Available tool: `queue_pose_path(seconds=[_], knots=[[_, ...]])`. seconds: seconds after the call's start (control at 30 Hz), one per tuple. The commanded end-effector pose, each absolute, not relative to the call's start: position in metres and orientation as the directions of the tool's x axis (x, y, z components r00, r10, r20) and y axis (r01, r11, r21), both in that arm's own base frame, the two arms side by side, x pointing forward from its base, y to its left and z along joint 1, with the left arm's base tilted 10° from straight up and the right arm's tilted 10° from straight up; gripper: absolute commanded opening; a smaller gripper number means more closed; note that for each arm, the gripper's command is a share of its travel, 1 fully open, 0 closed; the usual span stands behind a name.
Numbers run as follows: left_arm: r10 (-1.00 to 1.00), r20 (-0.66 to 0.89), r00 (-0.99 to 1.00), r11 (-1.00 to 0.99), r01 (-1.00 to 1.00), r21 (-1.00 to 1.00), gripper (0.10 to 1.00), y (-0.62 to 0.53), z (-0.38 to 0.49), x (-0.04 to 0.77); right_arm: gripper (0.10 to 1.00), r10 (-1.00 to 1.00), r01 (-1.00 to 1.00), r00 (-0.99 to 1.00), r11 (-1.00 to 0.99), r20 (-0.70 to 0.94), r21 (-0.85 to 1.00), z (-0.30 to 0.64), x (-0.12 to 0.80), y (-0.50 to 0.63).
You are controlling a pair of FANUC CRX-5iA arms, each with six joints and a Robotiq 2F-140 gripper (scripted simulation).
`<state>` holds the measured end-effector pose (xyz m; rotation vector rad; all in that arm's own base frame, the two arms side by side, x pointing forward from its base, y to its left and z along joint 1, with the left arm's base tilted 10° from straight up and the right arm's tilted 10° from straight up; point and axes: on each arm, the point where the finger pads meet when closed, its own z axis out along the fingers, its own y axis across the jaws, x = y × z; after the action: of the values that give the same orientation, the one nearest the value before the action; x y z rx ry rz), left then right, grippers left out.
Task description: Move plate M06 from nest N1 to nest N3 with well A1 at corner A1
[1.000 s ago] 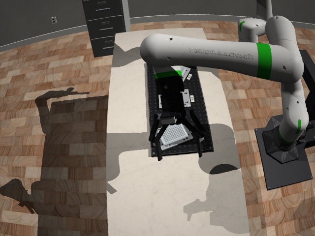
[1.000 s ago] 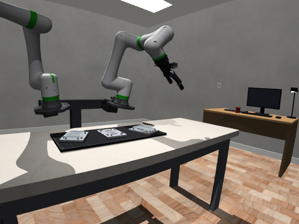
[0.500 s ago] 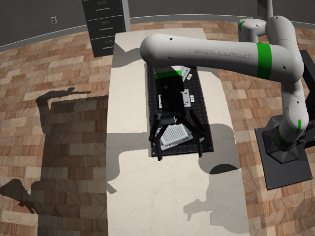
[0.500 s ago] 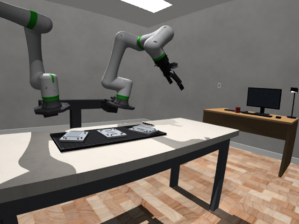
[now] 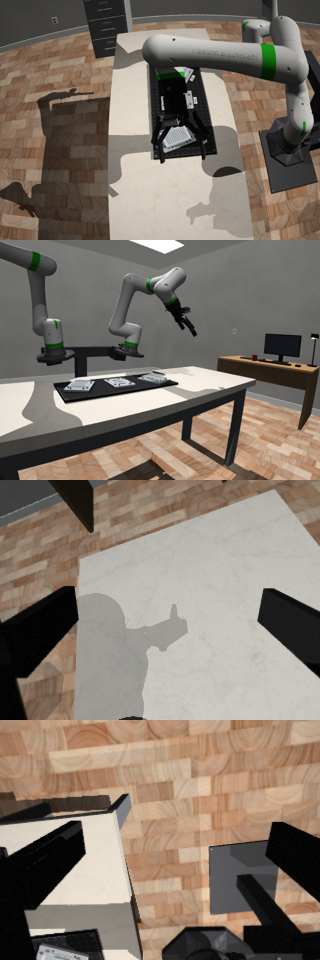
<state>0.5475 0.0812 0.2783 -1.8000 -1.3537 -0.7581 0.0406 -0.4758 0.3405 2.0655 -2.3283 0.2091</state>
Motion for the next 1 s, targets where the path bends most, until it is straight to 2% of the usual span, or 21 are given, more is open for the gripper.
queue_pose_path(seconds=[0.0, 0.97], knots=[[0.522, 0.811, 0.265, -0.163, 0.964, -0.210, 1.000, 0.081, 0.279, 0.548, 1.000, -0.987, -0.991, -0.113, 0.104, 0.113, -0.082, 0.342, 0.035, -0.477], [0.522, 0.811, 0.265, -0.163, 0.964, -0.210, 1.000, 0.081, 0.279, 0.548, 1.000, -0.988, -0.997, -0.063, 0.054, 0.138, -0.063, 0.346, 0.011, -0.479]])
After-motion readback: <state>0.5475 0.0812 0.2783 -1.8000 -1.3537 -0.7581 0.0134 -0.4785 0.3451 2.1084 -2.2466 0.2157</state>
